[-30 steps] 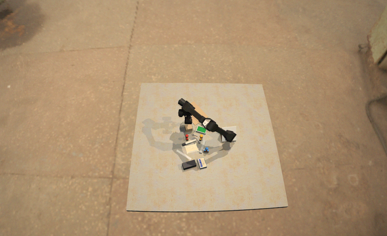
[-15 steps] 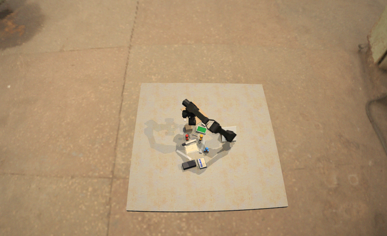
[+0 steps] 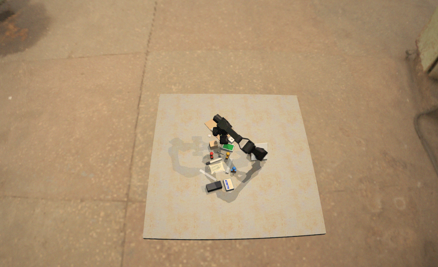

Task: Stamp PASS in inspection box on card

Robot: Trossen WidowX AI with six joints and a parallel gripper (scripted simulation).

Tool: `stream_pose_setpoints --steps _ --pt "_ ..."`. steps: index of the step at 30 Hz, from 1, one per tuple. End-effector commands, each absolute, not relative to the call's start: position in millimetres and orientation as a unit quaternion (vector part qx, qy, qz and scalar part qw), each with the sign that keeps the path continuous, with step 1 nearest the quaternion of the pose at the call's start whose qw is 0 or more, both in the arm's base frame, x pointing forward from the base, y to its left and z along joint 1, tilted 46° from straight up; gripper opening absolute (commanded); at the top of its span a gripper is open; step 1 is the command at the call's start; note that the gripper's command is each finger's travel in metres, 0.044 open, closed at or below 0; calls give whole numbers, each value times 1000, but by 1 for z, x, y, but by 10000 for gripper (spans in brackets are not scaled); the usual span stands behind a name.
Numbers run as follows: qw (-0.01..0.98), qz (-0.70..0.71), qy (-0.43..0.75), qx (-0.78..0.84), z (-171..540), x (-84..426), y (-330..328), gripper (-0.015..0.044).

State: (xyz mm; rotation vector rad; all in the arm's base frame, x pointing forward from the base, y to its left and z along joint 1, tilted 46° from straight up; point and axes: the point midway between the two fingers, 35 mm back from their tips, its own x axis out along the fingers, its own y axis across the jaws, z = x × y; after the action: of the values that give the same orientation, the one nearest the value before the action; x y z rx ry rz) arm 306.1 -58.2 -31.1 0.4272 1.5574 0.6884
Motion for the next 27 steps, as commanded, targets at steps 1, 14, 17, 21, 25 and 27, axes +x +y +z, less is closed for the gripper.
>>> stream_pose_setpoints --steps 1,14,17,21,25,27 --pt "641 302 682 182 -25 291 -56 0" --pt "640 302 683 182 -16 253 -48 0" --pt "640 302 683 182 -17 253 -47 0" --pt "640 302 683 182 -19 253 -45 0" --pt "640 301 683 182 -21 252 -43 0" --pt "640 301 683 182 -22 252 -43 0"
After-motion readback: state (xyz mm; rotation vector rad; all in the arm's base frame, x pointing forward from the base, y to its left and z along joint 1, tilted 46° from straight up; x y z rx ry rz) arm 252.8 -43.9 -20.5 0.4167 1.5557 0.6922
